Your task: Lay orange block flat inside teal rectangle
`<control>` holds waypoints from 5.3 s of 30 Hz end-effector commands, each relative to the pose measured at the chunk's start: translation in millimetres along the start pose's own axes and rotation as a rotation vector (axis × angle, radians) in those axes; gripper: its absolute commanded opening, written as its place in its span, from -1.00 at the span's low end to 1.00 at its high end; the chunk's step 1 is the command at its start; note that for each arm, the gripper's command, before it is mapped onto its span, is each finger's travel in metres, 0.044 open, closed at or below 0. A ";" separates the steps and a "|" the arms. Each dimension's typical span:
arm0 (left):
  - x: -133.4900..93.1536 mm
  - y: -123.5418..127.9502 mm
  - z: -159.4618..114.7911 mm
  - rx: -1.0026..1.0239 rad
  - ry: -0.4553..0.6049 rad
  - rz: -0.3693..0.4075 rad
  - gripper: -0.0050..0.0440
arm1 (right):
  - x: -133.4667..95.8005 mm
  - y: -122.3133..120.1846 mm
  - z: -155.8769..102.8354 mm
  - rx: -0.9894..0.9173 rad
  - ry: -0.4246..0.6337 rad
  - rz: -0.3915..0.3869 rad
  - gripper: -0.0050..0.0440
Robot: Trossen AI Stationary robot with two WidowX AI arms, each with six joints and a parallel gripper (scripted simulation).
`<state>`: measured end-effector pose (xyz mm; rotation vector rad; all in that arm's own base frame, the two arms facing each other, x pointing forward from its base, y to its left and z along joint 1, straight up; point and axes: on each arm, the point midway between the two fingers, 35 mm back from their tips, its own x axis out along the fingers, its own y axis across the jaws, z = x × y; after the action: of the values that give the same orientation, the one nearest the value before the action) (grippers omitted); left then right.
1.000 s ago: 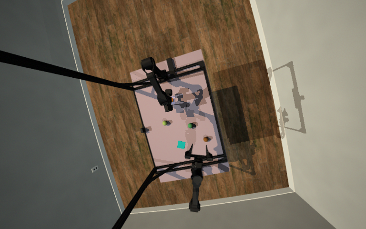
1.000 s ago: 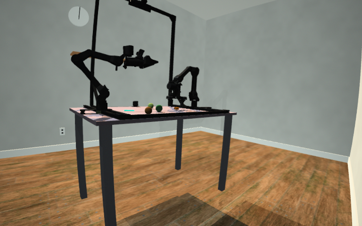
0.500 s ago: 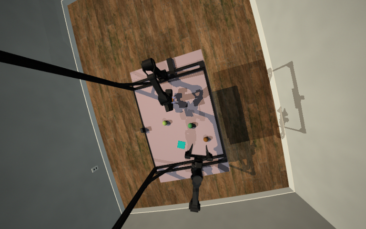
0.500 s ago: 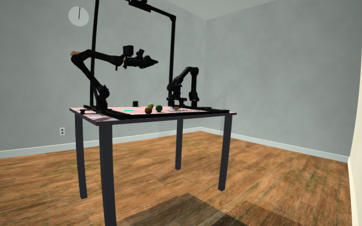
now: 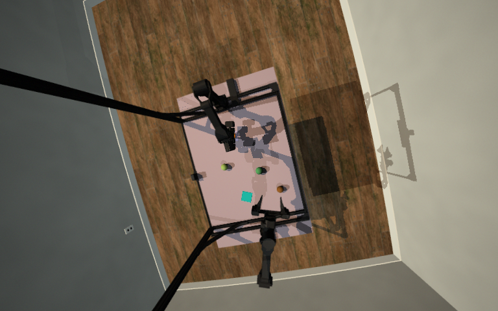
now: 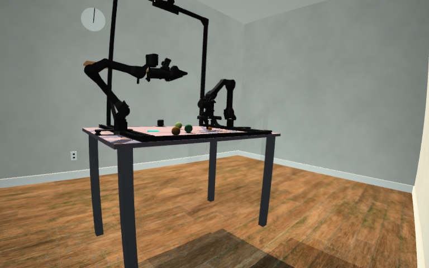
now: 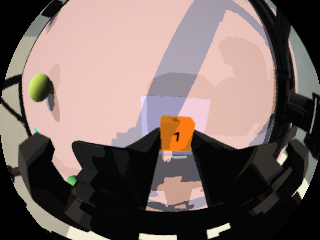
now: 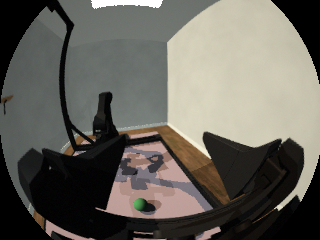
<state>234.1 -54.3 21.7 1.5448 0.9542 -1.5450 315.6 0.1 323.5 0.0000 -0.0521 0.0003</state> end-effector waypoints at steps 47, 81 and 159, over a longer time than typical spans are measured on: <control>-81.4 93.3 -25.8 -0.079 0.100 0.431 -0.80 | 8.9 40.8 -35.1 0.007 0.015 0.112 1.00; -132.8 189.6 -56.1 -0.206 0.202 1.180 -0.80 | -3.4 111.2 -92.7 0.014 0.038 0.302 1.00; -180.2 192.3 -60.7 -0.240 0.237 1.560 -0.80 | 78.7 183.8 -121.0 0.010 0.051 0.393 0.71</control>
<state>433.4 -87.3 202.2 1.5696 -0.1304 -0.1286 398.2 182.5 208.9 0.0011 -0.0042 0.3902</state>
